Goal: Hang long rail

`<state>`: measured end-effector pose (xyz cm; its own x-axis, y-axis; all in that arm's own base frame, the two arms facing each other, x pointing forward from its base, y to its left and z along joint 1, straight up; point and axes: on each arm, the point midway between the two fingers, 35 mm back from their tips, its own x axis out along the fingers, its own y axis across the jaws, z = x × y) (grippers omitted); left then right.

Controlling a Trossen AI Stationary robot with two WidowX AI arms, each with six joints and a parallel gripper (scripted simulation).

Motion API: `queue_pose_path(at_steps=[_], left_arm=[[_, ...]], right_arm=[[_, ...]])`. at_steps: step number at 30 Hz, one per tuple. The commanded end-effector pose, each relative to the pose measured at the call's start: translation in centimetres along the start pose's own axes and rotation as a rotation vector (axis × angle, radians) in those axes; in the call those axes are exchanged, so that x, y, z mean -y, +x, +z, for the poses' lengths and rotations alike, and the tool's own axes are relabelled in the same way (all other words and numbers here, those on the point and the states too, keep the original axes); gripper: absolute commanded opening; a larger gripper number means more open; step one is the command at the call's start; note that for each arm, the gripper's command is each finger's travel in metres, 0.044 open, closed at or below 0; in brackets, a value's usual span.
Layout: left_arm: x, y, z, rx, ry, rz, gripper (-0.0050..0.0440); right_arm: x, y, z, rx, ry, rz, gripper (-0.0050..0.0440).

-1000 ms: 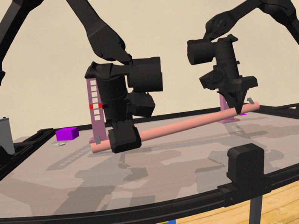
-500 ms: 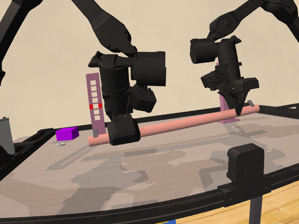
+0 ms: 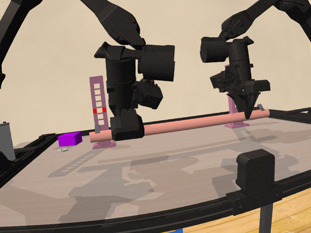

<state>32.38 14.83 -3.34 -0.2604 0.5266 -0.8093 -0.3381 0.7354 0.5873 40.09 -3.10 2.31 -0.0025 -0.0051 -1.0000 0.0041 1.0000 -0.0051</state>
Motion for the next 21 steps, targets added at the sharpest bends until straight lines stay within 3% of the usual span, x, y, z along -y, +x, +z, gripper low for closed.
queue_pose_path(at_steps=[1, 21], left_arm=[[-0.2, -0.3, 0.2, -0.006, 0.003, 0.004, 0.0000], [0.1, 0.1, 0.2, -0.079, 0.054, 0.000, 0.0000]], right_arm=[[0.0, 0.3, -0.2, 0.016, -0.001, 0.000, 0.0000], [0.0, 3.2, -0.1, 0.095, 0.000, 0.000, 0.0000]])
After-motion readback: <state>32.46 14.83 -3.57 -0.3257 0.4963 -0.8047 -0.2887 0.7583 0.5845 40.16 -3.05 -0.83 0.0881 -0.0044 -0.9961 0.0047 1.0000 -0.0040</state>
